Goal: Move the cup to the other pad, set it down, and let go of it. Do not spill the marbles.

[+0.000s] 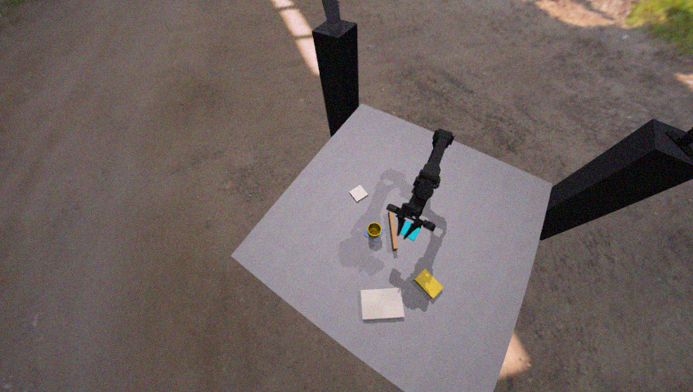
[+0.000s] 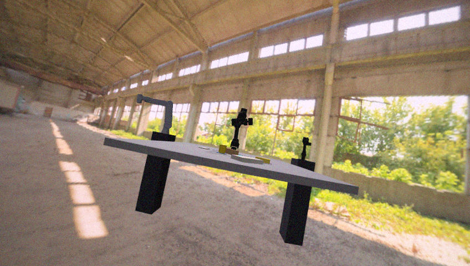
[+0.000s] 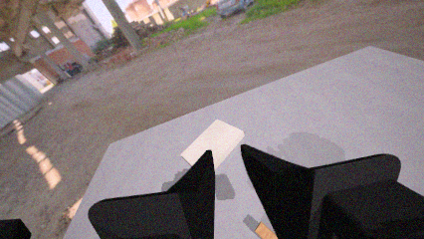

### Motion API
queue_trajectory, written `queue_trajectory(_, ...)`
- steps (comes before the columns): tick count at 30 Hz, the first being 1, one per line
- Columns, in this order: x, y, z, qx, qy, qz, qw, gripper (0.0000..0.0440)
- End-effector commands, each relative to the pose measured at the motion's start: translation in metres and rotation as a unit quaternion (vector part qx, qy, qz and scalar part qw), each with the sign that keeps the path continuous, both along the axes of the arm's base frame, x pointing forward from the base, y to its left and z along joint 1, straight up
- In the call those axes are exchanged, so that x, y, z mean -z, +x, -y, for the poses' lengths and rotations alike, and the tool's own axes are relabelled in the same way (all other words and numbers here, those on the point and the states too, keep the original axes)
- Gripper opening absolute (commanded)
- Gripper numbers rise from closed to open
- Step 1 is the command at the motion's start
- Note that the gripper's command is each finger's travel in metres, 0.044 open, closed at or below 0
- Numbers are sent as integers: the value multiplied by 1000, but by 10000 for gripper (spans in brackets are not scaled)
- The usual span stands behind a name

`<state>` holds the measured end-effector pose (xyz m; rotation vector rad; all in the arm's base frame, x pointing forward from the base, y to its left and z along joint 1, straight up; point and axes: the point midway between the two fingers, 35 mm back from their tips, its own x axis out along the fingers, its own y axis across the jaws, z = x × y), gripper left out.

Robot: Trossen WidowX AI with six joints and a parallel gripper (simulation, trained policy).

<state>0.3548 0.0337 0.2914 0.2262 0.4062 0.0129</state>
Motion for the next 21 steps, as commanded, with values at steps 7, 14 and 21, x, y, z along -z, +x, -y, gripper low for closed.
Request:
queue_trajectory(7, 10, 7, -9, 7, 21, -70, 997, 108)
queue_trajectory(14, 20, 10, -13, 14, 28, -127, 991, 108)
queue_trajectory(21, 32, 12, -15, 21, 25, -183, 982, 117)
